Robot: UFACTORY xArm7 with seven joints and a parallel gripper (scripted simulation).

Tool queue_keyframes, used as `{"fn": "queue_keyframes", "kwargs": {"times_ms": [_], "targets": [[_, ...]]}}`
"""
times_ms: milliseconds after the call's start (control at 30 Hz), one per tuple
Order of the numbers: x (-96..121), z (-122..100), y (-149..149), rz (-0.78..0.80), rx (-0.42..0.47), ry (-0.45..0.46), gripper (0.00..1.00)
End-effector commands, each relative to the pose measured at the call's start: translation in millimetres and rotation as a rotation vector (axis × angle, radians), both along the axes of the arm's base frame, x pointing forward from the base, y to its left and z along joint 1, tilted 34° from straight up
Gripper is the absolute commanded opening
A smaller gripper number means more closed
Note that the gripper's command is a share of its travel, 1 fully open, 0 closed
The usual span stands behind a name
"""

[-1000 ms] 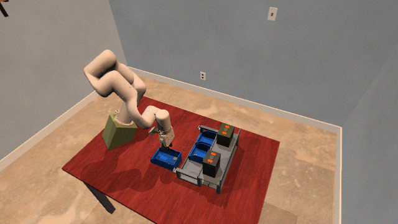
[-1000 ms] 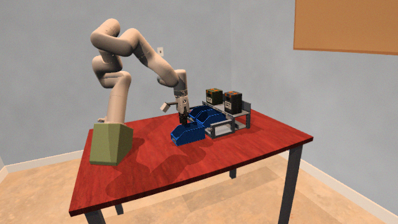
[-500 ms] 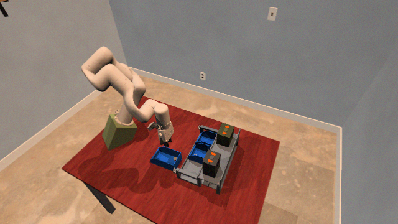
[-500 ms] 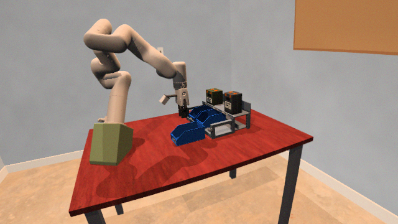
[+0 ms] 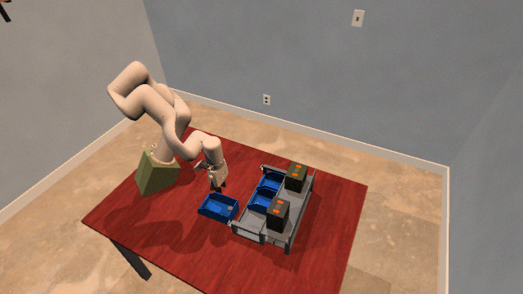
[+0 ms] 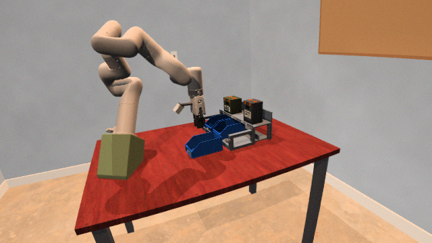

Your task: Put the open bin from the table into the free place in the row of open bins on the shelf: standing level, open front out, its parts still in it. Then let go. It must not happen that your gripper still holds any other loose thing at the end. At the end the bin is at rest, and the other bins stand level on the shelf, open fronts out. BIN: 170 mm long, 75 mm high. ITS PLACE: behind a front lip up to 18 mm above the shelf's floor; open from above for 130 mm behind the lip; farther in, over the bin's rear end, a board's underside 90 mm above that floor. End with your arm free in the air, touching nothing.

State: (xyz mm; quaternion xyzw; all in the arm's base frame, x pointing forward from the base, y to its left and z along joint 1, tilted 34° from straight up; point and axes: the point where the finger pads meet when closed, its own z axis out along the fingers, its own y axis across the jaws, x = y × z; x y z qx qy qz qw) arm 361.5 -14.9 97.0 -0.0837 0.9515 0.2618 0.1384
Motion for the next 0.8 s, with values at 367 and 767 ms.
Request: {"fn": "queue_keyframes", "kwargs": {"times_ms": [367,767], "targets": [[38,4,-16,0.213,-0.058,-0.137,0.33],[88,8,-36,0.421,-0.116,-0.271,0.33]]}}
